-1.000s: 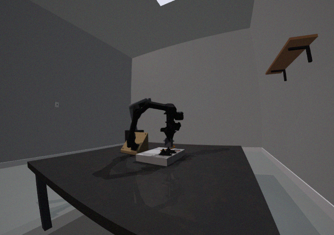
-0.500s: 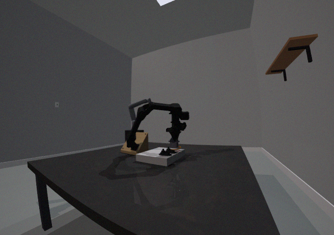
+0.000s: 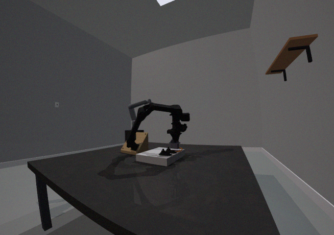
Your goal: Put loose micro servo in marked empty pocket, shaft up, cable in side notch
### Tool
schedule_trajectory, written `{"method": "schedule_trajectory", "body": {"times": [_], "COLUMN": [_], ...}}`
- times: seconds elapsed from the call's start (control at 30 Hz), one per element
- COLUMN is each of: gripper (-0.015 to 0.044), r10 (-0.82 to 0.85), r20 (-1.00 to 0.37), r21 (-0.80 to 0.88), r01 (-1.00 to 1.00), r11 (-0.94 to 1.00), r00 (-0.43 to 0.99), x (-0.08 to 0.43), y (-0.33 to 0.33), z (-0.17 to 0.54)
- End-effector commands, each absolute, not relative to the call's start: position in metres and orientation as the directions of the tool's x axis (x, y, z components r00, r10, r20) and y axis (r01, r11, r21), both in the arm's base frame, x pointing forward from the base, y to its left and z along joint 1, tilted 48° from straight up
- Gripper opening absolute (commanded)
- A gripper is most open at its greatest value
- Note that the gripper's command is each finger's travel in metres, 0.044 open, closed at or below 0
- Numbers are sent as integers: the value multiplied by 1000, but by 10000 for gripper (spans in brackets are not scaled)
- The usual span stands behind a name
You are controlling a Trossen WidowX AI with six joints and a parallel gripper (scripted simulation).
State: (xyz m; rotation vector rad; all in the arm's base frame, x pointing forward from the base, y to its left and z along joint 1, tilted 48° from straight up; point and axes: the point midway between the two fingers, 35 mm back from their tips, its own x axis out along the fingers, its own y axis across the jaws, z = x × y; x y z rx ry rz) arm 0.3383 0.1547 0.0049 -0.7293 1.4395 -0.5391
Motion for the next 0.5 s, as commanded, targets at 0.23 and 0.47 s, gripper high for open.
{"method": "schedule_trajectory", "body": {"times": [0.23, 0.47], "gripper": [0, 0], "r10": [-726, -726], "r20": [-683, -683], "r21": [-730, -730], "r01": [-99, -99], "r11": [676, 676], "r00": [80, 80], "x": [339, 339], "y": [149, 147], "z": [0, -1]}}
